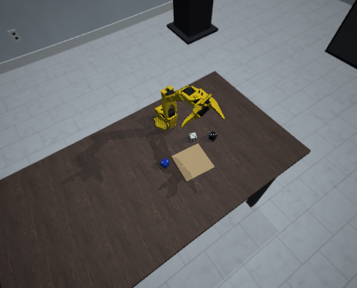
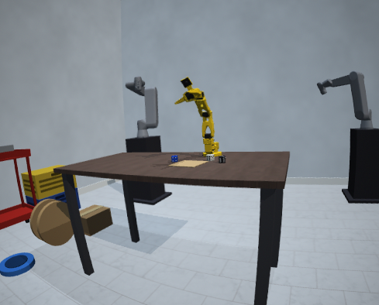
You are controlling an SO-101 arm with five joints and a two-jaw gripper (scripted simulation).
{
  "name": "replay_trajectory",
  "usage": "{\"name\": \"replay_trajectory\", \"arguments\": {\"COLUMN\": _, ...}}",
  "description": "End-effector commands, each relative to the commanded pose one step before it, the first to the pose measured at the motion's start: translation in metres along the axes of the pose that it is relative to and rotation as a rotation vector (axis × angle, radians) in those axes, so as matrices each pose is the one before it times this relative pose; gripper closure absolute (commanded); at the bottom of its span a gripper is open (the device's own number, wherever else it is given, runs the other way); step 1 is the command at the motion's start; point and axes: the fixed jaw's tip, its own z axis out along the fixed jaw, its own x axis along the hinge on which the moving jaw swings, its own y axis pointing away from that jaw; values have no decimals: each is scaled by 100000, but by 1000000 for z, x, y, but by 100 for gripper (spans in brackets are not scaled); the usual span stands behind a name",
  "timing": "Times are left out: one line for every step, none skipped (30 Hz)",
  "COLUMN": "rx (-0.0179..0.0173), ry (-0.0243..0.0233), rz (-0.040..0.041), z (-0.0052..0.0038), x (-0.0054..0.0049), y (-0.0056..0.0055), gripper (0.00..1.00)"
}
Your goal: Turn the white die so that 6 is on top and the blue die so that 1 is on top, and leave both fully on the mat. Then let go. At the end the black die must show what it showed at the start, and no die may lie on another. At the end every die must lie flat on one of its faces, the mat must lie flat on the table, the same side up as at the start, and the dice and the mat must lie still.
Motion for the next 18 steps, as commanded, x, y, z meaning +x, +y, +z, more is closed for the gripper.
{"name": "replay_trajectory", "arguments": {"rx": -144, "ry": -392, "rz": 98, "z": -1015, "x": -1243, "y": 322, "gripper": 0}}
{"name": "replay_trajectory", "arguments": {"rx": 0, "ry": 0, "rz": 0, "z": 0, "x": 0, "y": 0, "gripper": 0}}
{"name": "replay_trajectory", "arguments": {"rx": 0, "ry": 0, "rz": 0, "z": 0, "x": 0, "y": 0, "gripper": 0}}
{"name": "replay_trajectory", "arguments": {"rx": 0, "ry": 0, "rz": 0, "z": 0, "x": 0, "y": 0, "gripper": 0}}
{"name": "replay_trajectory", "arguments": {"rx": 0, "ry": 0, "rz": 0, "z": 0, "x": 0, "y": 0, "gripper": 0}}
{"name": "replay_trajectory", "arguments": {"rx": 0, "ry": 0, "rz": 0, "z": 0, "x": 0, "y": 0, "gripper": 0}}
{"name": "replay_trajectory", "arguments": {"rx": 0, "ry": 0, "rz": 0, "z": 0, "x": 0, "y": 0, "gripper": 0}}
{"name": "replay_trajectory", "arguments": {"rx": 0, "ry": 0, "rz": 0, "z": 0, "x": 0, "y": 0, "gripper": 0}}
{"name": "replay_trajectory", "arguments": {"rx": 0, "ry": 0, "rz": 0, "z": 0, "x": 0, "y": 0, "gripper": 0}}
{"name": "replay_trajectory", "arguments": {"rx": 0, "ry": 0, "rz": 0, "z": 0, "x": 0, "y": 0, "gripper": 0}}
{"name": "replay_trajectory", "arguments": {"rx": 0, "ry": 0, "rz": 0, "z": 0, "x": 0, "y": 0, "gripper": 0}}
{"name": "replay_trajectory", "arguments": {"rx": 0, "ry": 0, "rz": 0, "z": 0, "x": 0, "y": 0, "gripper": 0}}
{"name": "replay_trajectory", "arguments": {"rx": 0, "ry": 0, "rz": 0, "z": 0, "x": 0, "y": 0, "gripper": 0}}
{"name": "replay_trajectory", "arguments": {"rx": 0, "ry": 0, "rz": 0, "z": 0, "x": 0, "y": 0, "gripper": 0}}
{"name": "replay_trajectory", "arguments": {"rx": 0, "ry": 0, "rz": 0, "z": 0, "x": 0, "y": 0, "gripper": 0}}
{"name": "replay_trajectory", "arguments": {"rx": 0, "ry": 0, "rz": 0, "z": 0, "x": 0, "y": 0, "gripper": 0}}
{"name": "replay_trajectory", "arguments": {"rx": 0, "ry": 0, "rz": 0, "z": 0, "x": 0, "y": 0, "gripper": 0}}
{"name": "replay_trajectory", "arguments": {"rx": 344, "ry": 916, "rz": -3, "z": 1677, "x": 2474, "y": -932, "gripper": 0}}
